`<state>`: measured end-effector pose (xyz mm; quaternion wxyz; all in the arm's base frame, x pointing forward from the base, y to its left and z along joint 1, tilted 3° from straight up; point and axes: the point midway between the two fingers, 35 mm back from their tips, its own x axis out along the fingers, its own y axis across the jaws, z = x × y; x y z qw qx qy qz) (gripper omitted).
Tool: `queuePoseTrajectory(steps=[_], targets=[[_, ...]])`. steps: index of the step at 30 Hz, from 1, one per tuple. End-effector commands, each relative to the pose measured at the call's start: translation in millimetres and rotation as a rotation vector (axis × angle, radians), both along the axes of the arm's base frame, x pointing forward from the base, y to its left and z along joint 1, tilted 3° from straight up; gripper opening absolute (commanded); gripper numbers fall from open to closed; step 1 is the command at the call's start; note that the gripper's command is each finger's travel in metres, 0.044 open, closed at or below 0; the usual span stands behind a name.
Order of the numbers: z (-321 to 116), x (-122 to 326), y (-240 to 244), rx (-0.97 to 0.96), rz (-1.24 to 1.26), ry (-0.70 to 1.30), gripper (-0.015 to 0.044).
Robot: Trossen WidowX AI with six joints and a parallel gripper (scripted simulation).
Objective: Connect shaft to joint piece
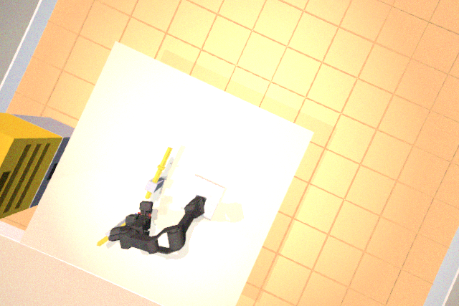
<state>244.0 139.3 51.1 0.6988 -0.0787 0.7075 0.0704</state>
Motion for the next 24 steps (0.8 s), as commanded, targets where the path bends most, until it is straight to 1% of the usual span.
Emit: queuePoseTrajectory(steps=[1, 24], targets=[[0, 1, -3, 0.002, 0.074, 0.002, 0.0000], [1, 9, -19, 0.009, 0.439, 0.015, 0.0000]])
